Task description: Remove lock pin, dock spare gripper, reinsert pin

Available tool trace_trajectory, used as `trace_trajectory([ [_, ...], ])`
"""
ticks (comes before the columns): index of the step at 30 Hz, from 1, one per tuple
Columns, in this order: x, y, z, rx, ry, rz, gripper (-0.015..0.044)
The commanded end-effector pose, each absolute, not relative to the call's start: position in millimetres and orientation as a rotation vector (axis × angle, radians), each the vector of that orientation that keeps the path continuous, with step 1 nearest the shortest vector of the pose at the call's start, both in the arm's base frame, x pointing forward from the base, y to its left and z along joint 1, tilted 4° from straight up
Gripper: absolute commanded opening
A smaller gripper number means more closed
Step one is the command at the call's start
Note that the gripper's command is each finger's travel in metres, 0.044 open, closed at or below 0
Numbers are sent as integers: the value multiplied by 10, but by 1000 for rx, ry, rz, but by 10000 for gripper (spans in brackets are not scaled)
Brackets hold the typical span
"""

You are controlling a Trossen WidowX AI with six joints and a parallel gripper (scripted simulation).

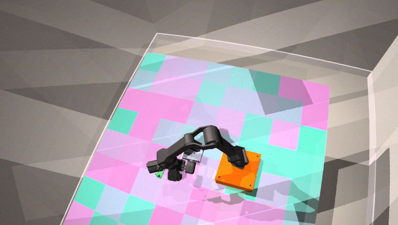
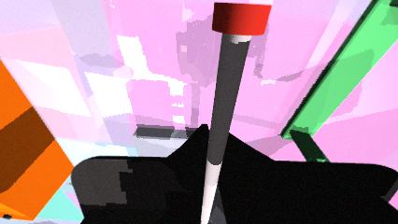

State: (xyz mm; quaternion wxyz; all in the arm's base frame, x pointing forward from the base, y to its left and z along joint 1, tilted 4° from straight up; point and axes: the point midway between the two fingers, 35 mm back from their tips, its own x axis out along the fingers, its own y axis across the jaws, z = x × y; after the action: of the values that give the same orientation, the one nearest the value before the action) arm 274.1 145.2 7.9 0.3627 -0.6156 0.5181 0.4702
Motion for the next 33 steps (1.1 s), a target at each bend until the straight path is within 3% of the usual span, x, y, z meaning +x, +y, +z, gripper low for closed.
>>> trace_trajectory([
  [1, 2754, 1422, 96, -1586, 1328, 1211, 0],
  [33, 2791, 1235, 105, -1579, 1346, 1229, 0],
])
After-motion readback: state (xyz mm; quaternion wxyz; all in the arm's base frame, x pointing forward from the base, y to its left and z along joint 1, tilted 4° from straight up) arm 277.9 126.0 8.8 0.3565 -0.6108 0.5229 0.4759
